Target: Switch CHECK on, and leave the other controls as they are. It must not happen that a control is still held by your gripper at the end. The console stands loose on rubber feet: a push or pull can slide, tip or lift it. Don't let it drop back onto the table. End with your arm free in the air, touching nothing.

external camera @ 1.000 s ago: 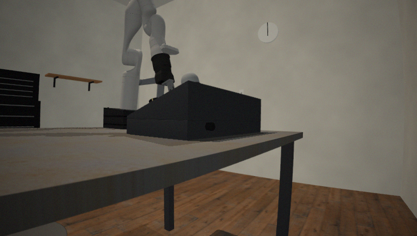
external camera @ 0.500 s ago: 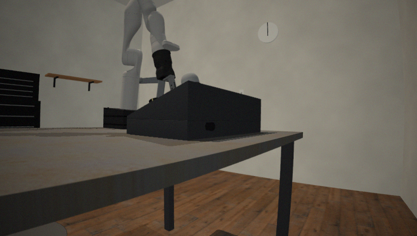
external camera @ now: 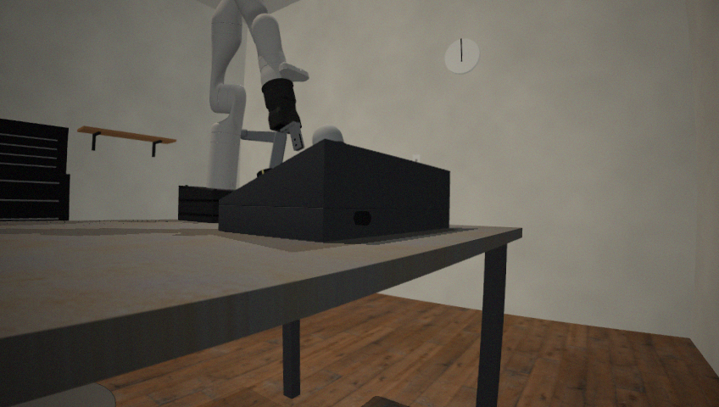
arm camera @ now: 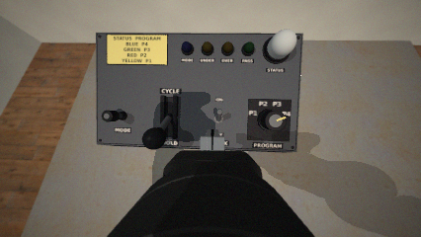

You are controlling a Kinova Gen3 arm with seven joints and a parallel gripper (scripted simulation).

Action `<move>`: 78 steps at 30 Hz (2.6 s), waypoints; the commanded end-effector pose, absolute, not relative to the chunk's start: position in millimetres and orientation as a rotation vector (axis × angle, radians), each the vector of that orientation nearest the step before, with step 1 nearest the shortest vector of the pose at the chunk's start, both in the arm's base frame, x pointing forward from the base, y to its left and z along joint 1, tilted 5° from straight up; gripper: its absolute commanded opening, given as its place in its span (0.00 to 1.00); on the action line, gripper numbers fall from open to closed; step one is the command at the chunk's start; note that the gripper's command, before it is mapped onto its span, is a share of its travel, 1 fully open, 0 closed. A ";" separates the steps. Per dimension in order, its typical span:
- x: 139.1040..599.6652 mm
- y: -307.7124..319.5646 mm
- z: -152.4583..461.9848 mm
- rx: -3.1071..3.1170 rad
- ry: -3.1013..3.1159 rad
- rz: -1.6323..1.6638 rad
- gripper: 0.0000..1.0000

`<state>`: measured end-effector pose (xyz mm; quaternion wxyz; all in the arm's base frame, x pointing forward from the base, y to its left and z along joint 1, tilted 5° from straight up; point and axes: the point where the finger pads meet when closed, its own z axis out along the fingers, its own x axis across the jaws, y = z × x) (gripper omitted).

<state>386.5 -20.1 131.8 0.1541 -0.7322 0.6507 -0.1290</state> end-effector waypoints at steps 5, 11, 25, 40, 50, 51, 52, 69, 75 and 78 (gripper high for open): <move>383.7 -32.3 143.5 -2.073 1.894 -0.389 0.00; 381.4 -32.6 148.9 -2.073 1.894 -0.389 0.00; 376.0 -33.2 161.3 -2.073 1.894 -0.389 0.00; 373.0 -33.5 168.2 -2.073 1.894 -0.389 0.00; 372.5 -33.5 169.3 -2.073 1.894 -0.389 0.00; 372.5 -33.5 169.4 -2.073 1.894 -0.389 0.00; 372.4 -33.5 169.4 -2.073 1.894 -0.389 0.00; 372.4 -33.5 169.4 -2.073 1.894 -0.389 1.00; 372.4 -33.5 169.4 -2.073 1.894 -0.389 1.00; 372.4 -33.5 169.4 -2.073 1.894 -0.389 1.00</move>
